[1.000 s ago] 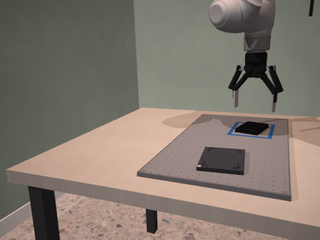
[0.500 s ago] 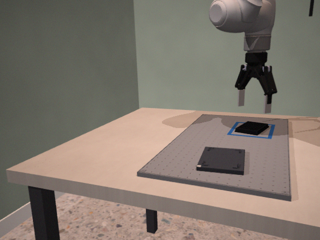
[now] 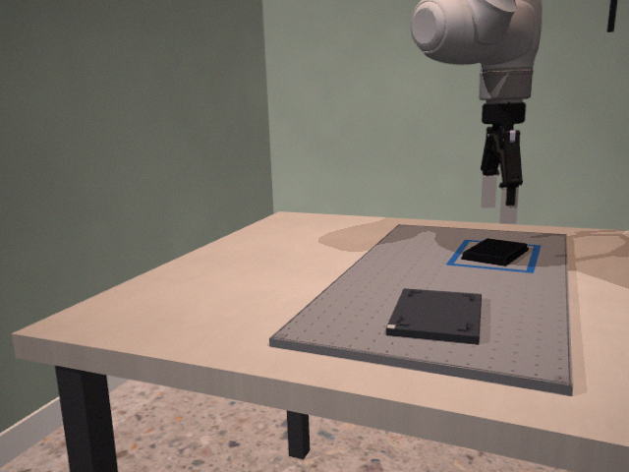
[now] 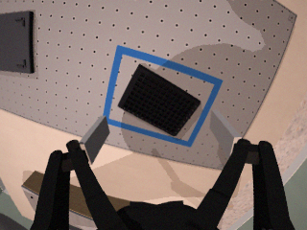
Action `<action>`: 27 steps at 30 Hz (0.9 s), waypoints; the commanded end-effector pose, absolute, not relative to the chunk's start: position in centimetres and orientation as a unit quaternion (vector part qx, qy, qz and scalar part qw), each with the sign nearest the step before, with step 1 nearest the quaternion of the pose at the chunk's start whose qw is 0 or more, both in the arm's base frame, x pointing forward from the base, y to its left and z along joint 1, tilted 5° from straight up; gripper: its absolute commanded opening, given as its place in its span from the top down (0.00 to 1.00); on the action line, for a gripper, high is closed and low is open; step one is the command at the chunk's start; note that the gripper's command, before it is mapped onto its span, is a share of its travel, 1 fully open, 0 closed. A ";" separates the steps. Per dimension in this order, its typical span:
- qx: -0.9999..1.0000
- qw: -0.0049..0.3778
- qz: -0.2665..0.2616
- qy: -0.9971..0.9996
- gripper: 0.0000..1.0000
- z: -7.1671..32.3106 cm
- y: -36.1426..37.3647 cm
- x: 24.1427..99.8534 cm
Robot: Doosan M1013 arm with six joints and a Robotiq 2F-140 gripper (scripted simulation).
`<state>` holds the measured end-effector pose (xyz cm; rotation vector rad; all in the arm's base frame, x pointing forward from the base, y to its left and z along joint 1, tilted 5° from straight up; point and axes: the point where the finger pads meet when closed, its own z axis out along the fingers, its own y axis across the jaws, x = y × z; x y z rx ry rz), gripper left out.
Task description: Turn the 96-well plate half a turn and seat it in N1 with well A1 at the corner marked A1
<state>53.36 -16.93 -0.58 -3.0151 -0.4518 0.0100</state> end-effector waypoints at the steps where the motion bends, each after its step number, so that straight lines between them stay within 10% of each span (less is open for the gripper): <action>1: -0.996 0.043 0.009 -0.082 0.00 -0.6 -16.9 53.4; 27: -0.963 0.037 0.023 0.266 0.00 -0.6 -16.9 53.4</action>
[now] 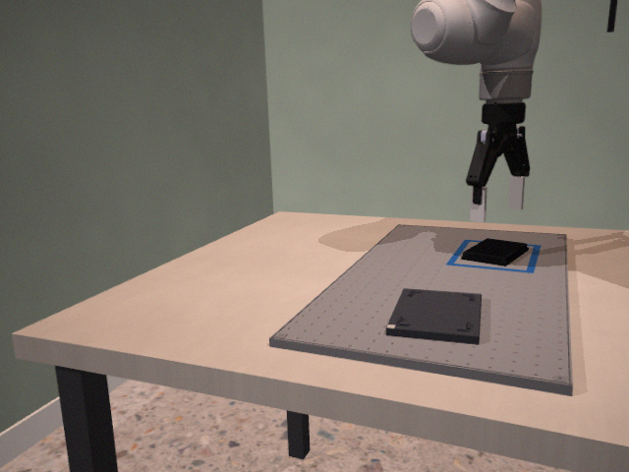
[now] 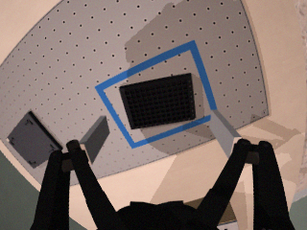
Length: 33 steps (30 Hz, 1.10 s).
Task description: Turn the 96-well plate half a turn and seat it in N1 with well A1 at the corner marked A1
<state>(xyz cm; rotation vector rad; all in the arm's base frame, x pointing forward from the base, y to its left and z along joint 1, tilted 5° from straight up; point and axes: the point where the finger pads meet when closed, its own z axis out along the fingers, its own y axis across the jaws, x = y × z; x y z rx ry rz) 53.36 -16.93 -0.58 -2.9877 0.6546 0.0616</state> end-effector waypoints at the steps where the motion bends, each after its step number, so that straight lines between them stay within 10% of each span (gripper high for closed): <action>1: -0.958 0.037 0.024 0.282 0.00 -0.6 -16.9 53.4; 33: -0.729 0.022 0.038 0.683 0.00 -0.6 -16.9 53.4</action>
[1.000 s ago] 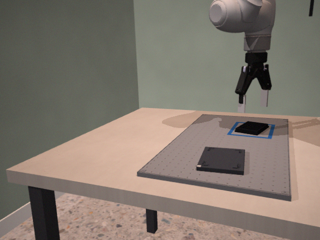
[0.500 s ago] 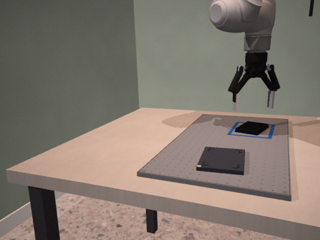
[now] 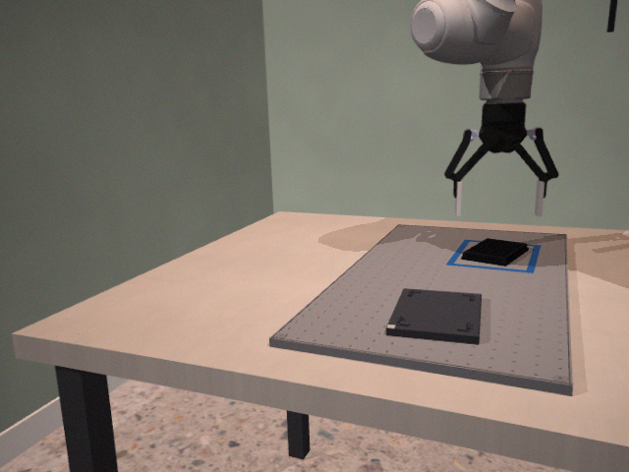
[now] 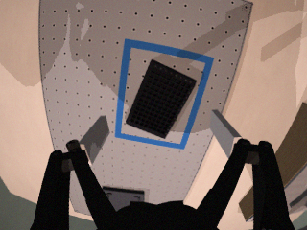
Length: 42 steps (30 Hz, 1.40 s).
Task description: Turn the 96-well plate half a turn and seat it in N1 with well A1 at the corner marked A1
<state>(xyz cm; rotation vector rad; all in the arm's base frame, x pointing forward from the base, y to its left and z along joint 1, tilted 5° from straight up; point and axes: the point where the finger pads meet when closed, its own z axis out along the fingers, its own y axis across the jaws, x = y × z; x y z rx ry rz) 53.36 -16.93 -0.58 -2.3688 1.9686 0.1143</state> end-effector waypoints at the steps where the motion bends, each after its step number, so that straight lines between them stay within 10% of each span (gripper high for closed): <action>1: -0.717 0.021 0.038 0.695 0.00 -0.6 -16.9 53.4; 42: -0.591 0.015 0.041 0.806 0.00 -0.6 -16.9 53.4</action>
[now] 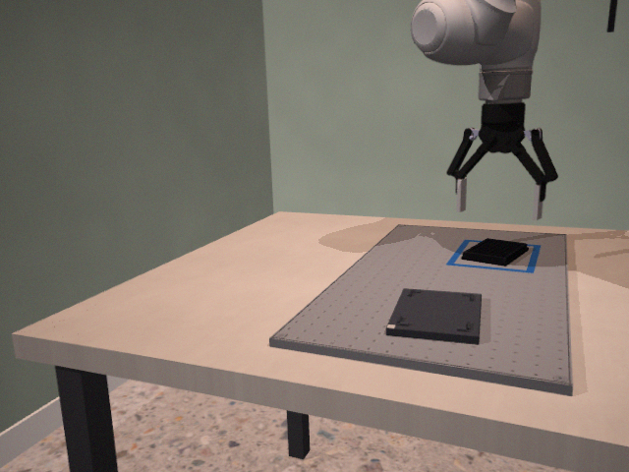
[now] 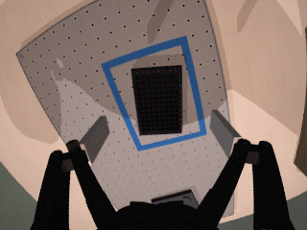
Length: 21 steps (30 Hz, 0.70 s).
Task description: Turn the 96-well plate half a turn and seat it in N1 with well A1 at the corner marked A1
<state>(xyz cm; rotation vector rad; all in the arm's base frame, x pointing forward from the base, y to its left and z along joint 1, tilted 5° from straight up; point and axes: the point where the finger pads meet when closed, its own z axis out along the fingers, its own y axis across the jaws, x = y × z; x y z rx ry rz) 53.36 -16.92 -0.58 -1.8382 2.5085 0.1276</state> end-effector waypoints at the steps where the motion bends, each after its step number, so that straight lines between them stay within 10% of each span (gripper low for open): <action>1: -0.591 0.015 0.041 0.806 0.00 -0.6 -16.9 53.4; 21: -0.591 0.015 0.041 0.806 0.00 -2.4 -16.8 53.3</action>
